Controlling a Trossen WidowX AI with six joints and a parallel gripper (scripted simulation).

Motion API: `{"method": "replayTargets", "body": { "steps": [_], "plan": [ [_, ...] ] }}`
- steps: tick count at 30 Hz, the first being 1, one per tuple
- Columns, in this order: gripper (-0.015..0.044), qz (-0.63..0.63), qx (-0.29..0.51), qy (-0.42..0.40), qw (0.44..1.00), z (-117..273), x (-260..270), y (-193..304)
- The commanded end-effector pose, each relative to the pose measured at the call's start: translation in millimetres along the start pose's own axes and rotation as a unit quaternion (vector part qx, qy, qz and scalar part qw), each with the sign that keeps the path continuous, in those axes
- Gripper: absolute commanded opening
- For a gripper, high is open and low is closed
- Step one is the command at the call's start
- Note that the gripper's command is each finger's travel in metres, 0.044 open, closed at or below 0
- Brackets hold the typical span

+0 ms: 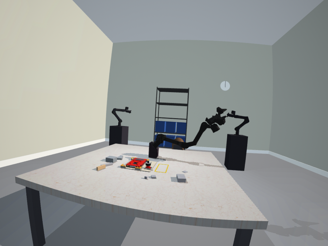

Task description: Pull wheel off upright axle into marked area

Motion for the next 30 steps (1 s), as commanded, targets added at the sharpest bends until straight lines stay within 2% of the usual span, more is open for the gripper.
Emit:
{"method": "replayTargets", "body": {
  "steps": [1,4,14,20,30],
  "plan": [
    [0.0374,-0.001,0.003,-0.002,1.0,-0.5,0.7,2.0],
    [0.03,-0.022,0.038,-0.031,0.999,-5.7,11.6,29.5],
    [0.03,-0.088,0.191,-0.133,0.969,0.2,64.1,137.9],
    [0.03,-0.134,0.255,-0.183,0.94,13.5,94.8,178.1],
    [0.03,-0.245,0.404,-0.293,0.831,70.6,172.6,249.3]
  ]
}}
Point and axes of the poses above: the point midway between the two fingers, 35 mm back from their tips, its own z axis back along the fingers, its own x axis across the jaws, y = z × x, the point moved 7 cm from there along z, back along the fingers, and after that the axes turned 1 degree about -z, right-handed, at the moved point
